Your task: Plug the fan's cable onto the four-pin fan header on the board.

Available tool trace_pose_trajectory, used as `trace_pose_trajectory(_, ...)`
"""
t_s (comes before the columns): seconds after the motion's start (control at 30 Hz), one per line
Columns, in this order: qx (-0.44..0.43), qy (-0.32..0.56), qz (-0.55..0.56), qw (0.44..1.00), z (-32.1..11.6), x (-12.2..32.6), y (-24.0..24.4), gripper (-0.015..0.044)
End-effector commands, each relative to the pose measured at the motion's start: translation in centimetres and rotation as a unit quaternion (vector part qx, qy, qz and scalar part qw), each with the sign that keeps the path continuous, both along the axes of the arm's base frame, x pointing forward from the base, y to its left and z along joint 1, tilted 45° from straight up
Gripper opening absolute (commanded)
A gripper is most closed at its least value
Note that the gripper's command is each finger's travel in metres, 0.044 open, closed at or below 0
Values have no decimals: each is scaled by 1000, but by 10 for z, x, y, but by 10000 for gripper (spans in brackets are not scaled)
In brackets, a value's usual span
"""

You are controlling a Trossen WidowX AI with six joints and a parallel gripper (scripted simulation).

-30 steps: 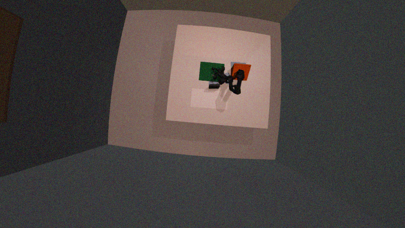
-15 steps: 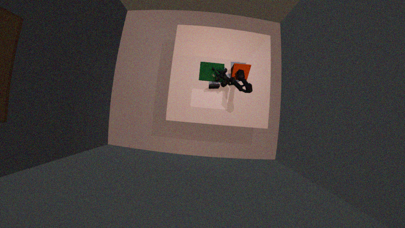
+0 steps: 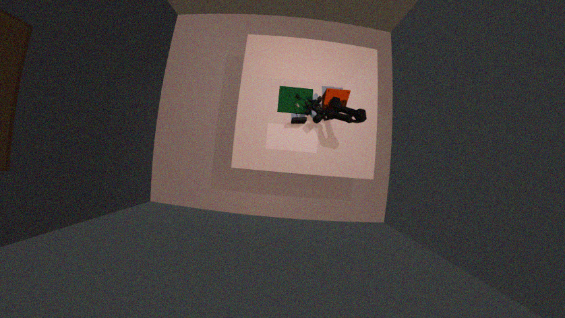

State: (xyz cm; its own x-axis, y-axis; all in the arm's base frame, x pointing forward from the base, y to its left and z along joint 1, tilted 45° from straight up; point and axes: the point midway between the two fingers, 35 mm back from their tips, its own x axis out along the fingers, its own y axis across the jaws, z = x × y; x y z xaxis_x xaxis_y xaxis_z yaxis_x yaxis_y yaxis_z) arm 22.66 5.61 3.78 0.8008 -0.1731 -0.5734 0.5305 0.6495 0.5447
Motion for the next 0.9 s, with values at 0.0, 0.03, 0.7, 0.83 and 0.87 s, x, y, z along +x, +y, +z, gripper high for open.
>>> trace_pose_trajectory(0.0,-3,3,0,1000,2,-8,-4,166)
trace_pose_trajectory(0.03,-6,8,2,1000,1,-7,-4,193)
trace_pose_trajectory(0.7,-72,231,95,966,-17,3,-12,440)
trace_pose_trajectory(0.83,-69,272,116,953,-19,3,-14,440)
trace_pose_trajectory(0.87,-68,282,122,949,-20,3,-14,440)
